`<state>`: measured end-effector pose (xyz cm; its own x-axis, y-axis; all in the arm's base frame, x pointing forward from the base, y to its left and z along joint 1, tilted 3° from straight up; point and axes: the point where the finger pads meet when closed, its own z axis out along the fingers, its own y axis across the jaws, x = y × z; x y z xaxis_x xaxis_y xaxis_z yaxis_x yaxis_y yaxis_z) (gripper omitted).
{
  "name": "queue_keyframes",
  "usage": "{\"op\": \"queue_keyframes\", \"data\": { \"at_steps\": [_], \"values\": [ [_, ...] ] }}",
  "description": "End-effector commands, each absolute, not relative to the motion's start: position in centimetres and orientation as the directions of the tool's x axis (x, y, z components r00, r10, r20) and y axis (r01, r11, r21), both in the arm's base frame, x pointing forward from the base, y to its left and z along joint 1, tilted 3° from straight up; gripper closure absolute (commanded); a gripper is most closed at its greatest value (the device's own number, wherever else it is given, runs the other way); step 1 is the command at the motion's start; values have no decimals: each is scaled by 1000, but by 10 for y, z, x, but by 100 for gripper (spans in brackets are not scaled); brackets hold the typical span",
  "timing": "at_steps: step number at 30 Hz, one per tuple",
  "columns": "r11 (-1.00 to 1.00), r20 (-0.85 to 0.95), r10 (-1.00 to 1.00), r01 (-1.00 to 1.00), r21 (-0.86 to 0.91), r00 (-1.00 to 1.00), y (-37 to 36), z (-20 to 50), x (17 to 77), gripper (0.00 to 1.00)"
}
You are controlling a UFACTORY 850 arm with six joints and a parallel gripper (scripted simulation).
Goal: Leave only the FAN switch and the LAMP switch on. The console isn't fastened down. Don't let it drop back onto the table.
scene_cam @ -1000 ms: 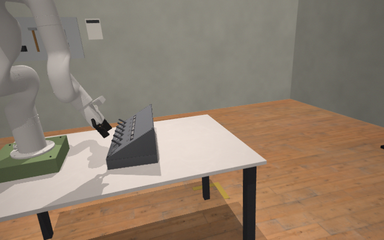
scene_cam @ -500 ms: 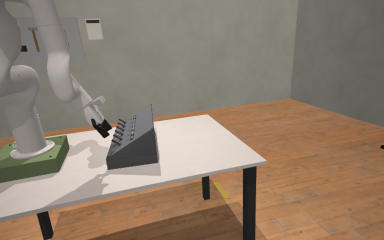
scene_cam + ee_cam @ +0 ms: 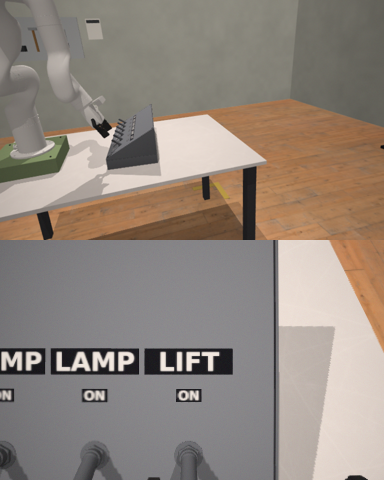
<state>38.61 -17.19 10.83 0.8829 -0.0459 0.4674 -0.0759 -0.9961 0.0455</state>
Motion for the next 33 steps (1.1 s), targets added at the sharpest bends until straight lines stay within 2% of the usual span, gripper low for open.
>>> {"op": "queue_keyframes", "data": {
  "at_steps": [1,15,16,33],
  "values": [
    [-996,469,-46,-76,46,882,-172,109,387,0],
    [-996,469,-46,-76,46,882,-172,109,387,0],
    [-996,469,-46,-76,46,882,-172,109,387,100],
    [-996,469,-46,-76,46,882,-169,151,365,100]
  ]
}}
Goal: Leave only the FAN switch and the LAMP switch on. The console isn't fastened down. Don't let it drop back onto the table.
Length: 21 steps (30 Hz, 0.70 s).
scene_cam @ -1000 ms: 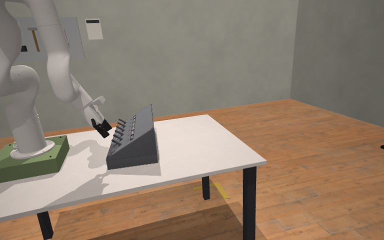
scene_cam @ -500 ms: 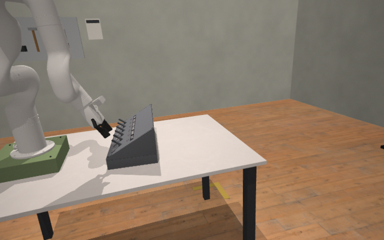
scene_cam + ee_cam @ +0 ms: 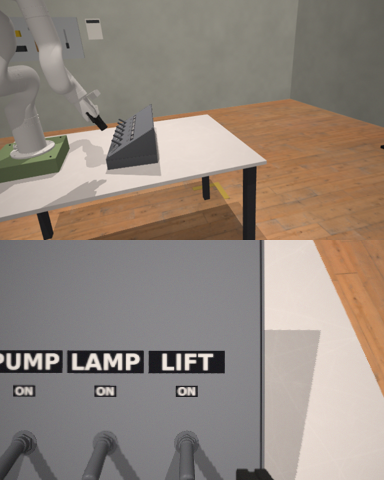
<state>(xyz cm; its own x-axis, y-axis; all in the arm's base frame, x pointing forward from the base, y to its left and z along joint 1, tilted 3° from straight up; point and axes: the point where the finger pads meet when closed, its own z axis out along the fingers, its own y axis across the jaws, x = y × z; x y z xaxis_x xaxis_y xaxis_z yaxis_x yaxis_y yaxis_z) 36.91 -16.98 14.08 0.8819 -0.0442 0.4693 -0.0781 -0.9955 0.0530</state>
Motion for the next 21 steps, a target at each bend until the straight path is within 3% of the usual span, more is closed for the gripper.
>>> {"op": "queue_keyframes", "data": {
  "at_steps": [1,21],
  "values": [
    [-996,469,-46,-76,46,882,-168,154,363,100],
    [-997,474,-48,-73,35,879,-143,164,352,100]
  ]
}}
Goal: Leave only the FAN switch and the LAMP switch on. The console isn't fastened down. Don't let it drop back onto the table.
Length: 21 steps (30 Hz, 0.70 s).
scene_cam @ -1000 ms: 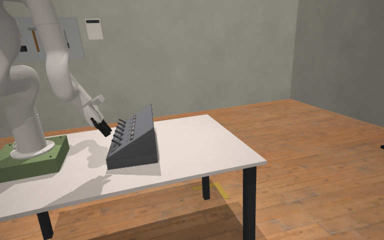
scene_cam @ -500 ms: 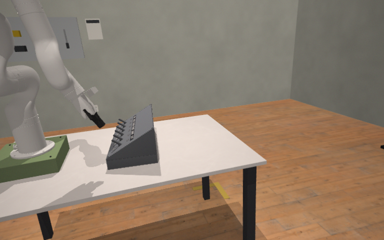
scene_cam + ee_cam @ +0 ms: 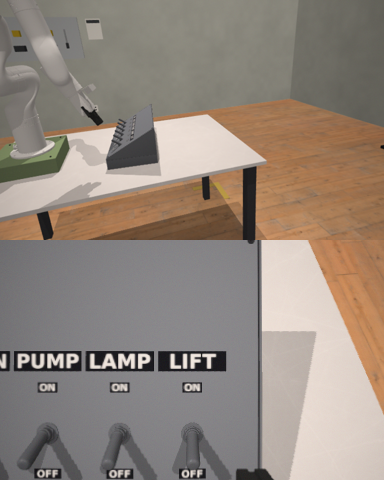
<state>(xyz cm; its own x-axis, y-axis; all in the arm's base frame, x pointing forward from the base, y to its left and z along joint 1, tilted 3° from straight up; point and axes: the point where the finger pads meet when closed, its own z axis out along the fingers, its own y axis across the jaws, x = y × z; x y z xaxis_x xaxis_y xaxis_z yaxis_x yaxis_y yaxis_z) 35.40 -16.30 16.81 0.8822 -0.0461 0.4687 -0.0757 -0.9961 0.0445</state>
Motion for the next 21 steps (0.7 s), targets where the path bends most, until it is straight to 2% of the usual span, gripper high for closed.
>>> {"op": "queue_keyframes", "data": {
  "at_steps": [1,10,21],
  "values": [
    [-997,476,-49,-72,32,878,-131,162,350,100],
    [-996,470,-46,-75,43,881,-66,140,316,100],
    [-996,469,-46,-76,46,882,-63,139,313,100]
  ]
}}
